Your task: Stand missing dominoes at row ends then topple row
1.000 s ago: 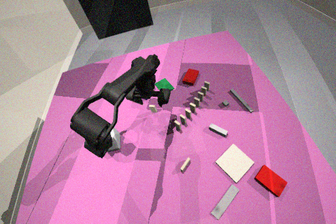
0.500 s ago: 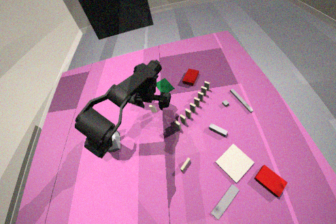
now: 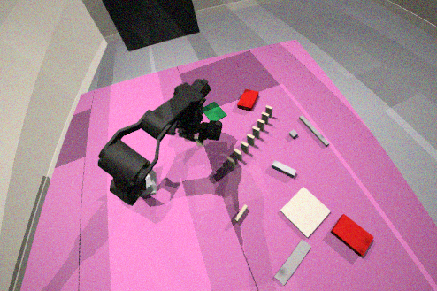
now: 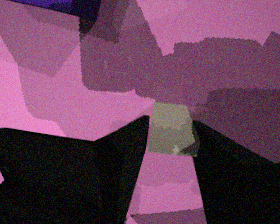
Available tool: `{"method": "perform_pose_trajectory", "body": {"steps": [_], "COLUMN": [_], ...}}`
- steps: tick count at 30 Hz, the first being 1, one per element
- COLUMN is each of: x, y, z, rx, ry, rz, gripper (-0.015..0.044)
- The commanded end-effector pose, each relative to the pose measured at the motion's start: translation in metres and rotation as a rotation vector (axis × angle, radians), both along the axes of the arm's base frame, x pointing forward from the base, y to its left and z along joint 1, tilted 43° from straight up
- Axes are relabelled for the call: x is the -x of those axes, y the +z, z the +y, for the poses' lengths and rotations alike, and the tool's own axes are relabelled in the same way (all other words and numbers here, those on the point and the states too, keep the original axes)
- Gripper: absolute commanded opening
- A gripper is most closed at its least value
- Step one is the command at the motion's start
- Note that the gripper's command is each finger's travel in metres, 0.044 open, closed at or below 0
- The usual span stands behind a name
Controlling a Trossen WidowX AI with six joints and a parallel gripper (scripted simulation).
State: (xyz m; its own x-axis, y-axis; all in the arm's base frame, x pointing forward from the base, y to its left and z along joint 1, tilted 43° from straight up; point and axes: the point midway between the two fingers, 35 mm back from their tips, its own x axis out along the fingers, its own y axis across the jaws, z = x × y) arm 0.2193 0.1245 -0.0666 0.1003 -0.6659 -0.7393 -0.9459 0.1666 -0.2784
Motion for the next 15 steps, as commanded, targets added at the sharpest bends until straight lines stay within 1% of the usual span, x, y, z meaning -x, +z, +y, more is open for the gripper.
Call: {"method": "perform_pose_trajectory", "body": {"steps": [1,6,8,15], "x": [-0.001,-0.001,-0.001,0.008], "y": [0.0,0.0,0.006,0.08], "z": [-0.001,-0.001,0.007,0.077], "rx": [0.004,0.004,0.002,-0.004], "ry": [0.007,0.007,0.007,0.002], "rz": [0.0,0.0,0.0,0.003], "gripper": [0.0107,0.0107,0.0107,0.0107]}}
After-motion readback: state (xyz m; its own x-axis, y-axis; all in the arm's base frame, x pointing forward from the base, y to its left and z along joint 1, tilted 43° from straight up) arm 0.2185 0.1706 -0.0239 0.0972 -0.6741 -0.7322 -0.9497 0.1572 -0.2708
